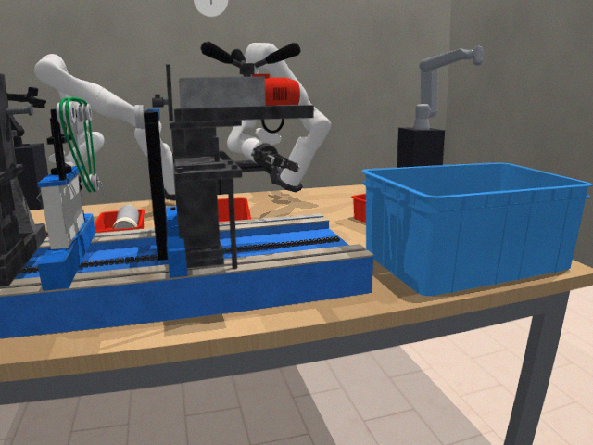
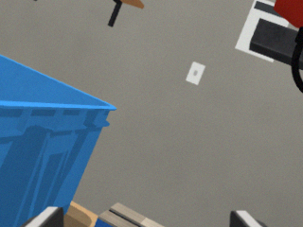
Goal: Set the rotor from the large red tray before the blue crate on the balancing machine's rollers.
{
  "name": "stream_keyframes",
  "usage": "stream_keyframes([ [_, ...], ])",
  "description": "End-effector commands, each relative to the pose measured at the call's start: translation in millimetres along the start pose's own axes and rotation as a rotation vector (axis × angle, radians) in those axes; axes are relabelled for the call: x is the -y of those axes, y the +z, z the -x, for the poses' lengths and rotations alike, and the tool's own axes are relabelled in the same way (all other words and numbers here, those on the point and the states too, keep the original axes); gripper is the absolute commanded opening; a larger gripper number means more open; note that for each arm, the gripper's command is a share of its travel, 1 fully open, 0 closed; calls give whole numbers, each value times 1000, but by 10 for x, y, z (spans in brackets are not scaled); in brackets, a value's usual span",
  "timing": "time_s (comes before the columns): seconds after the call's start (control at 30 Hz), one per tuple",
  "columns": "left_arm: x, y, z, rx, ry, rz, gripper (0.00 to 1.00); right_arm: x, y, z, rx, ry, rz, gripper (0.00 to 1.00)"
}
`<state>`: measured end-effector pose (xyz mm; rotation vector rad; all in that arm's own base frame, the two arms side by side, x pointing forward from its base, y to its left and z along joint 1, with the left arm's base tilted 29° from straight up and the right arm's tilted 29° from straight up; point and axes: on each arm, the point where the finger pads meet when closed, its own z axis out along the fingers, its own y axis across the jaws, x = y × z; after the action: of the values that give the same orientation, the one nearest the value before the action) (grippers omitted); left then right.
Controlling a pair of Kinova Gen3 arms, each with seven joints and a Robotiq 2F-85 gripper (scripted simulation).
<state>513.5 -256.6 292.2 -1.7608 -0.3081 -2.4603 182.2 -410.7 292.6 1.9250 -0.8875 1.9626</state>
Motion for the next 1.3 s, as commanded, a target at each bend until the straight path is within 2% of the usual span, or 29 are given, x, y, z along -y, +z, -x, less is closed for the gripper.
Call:
stream_keyframes([
  [0.0, -6, 0, -9, -1, -2, 1, 1000, 0, -1, -5, -1, -1, 0, 1000],
  [0.7, 0, 0, 0, 0, 0, 0, 1000, 7, -12, -18, 0, 0, 0, 1000],
  [1.27, 0, 0, 0, 0, 0, 0, 1000, 101, -185, -283, 0, 0, 0, 1000],
])
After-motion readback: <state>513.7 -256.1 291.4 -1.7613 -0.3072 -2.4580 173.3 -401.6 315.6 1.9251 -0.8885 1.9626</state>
